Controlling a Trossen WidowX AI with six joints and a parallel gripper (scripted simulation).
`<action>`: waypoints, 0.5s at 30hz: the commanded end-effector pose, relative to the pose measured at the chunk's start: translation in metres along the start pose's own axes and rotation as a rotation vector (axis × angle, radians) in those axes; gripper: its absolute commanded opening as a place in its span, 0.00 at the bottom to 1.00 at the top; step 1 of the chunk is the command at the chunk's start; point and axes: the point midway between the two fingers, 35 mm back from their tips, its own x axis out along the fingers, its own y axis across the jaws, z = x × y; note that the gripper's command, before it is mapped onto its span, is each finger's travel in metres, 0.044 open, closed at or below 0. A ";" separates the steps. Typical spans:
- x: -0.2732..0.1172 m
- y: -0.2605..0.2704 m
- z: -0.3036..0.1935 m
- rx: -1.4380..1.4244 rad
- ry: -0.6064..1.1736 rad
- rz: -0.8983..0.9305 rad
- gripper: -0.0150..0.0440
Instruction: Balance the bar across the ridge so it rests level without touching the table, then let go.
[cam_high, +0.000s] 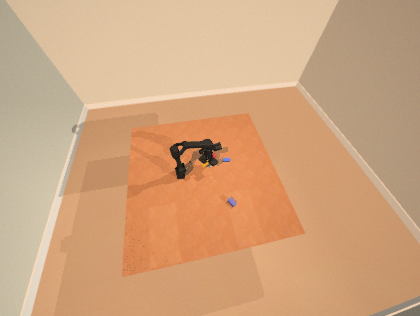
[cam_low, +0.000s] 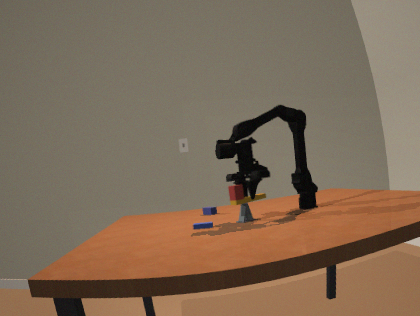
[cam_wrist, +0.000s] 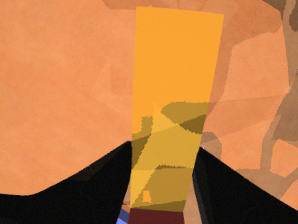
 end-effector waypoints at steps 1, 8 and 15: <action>0.002 0.000 0.000 0.004 -0.001 -0.002 0.25; 0.002 0.000 0.001 0.004 -0.001 -0.002 0.25; 0.003 0.000 0.001 0.004 -0.001 -0.002 0.25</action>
